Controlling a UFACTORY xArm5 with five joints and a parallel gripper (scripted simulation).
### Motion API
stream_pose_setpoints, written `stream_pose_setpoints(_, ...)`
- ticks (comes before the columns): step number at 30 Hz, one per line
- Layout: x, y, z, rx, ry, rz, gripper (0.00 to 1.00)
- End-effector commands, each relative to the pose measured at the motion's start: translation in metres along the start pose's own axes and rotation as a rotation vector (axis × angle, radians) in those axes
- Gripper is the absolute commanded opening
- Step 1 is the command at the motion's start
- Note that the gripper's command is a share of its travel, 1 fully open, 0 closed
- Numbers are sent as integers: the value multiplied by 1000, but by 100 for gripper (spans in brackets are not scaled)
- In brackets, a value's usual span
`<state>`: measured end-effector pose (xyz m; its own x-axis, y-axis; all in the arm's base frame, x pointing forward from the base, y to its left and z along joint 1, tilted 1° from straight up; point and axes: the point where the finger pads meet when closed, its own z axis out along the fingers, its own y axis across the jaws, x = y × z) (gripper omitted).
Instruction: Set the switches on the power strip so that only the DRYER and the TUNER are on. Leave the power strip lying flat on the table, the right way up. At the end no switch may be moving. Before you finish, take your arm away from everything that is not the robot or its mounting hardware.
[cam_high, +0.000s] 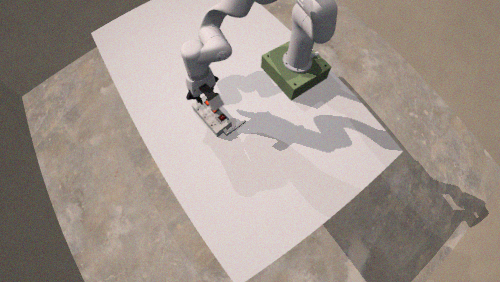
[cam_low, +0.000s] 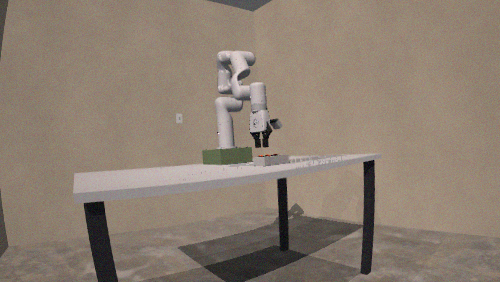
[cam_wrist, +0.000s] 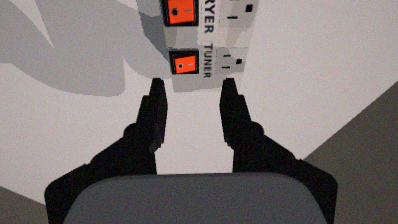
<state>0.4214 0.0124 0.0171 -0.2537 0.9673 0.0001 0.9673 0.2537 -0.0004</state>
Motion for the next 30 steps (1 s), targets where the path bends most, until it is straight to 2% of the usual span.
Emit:
stream_pose_setpoints(1, 0, 2, -8, -4, -1, 0, 100)
stream_pose_setpoints(7, 0, 1, -37, -4, -1, 0, 100)
stream_pose_setpoints(9, 0, 1, -37, -4, -1, 0, 100)
stream_pose_setpoints(15, 0, 1, -72, -4, -1, 0, 100)
stream_pose_setpoints(19, 0, 1, -89, -4, -1, 0, 100)
stream_pose_setpoints(23, 1, 1, -96, -4, -1, 0, 100)
stream_pose_setpoints(30, 1, 1, -97, -4, -1, 0, 100)
